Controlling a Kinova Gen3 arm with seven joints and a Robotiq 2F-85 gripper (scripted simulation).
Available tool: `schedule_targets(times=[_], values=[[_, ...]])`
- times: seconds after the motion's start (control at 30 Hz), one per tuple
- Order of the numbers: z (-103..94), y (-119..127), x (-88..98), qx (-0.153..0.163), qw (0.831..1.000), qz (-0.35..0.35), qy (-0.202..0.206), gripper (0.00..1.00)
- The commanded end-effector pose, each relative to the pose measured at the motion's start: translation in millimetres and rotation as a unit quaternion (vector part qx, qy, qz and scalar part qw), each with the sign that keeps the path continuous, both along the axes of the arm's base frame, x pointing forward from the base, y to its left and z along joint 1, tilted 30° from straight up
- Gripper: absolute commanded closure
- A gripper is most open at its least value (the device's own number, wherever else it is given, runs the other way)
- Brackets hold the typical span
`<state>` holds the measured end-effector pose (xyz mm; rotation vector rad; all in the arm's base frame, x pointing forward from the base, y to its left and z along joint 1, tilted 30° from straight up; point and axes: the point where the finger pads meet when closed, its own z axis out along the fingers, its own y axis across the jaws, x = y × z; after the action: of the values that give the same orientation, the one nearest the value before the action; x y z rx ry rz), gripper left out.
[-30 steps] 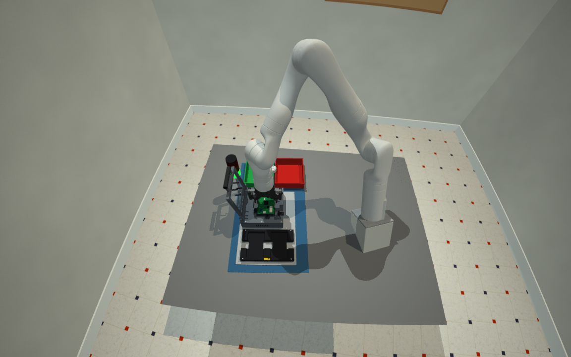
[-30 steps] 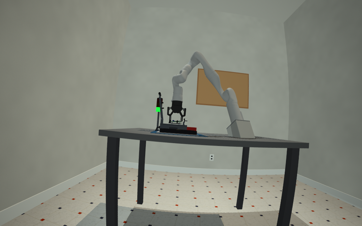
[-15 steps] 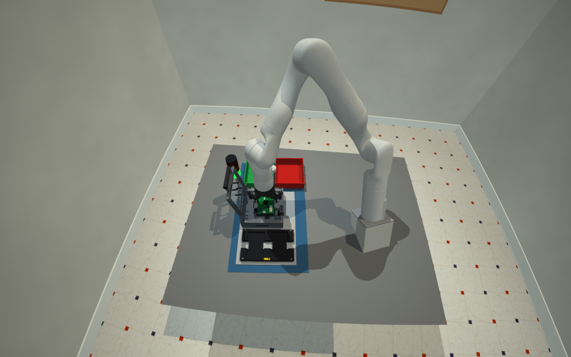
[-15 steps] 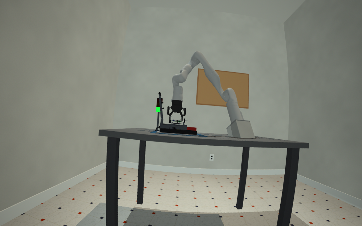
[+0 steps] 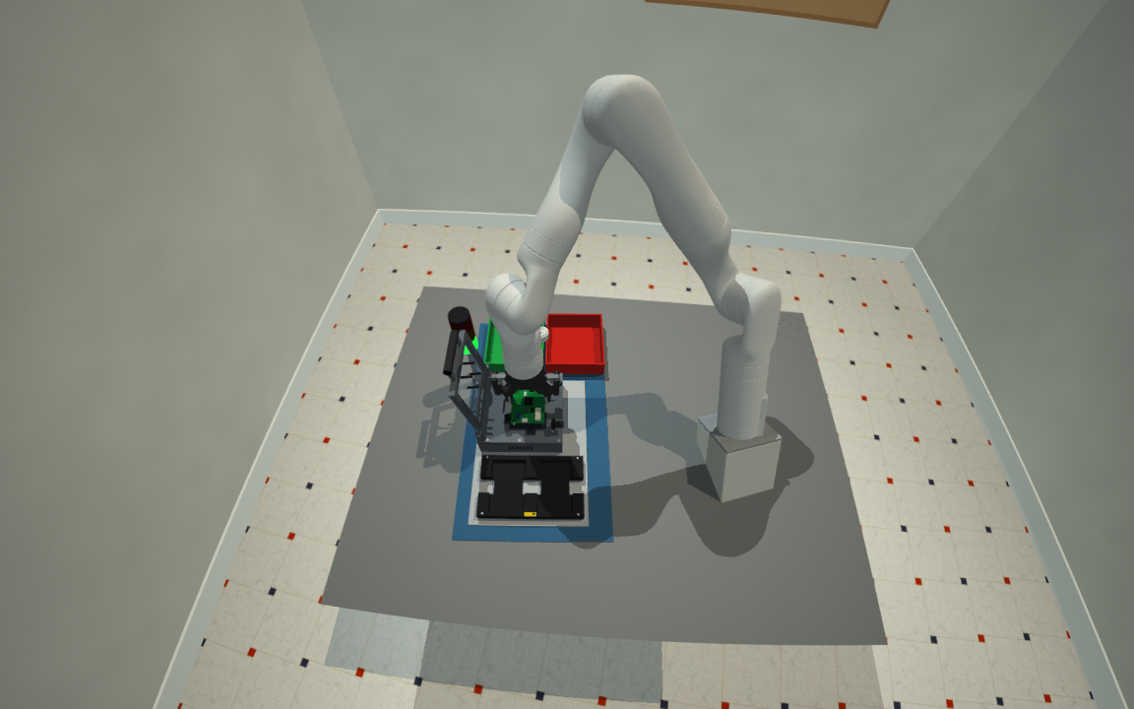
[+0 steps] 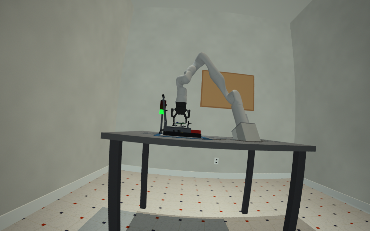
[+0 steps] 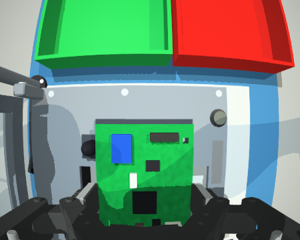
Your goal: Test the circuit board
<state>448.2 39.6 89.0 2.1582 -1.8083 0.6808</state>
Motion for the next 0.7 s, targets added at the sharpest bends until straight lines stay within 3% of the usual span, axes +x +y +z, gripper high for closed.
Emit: schedule_targets(times=[0.0,0.67], values=[[1.2,1.3,0.5,0.001,1.000,0.001,-0.001,0.23],[4.8,3.2,-0.3,0.001,1.000,0.001,-0.001,0.23]])
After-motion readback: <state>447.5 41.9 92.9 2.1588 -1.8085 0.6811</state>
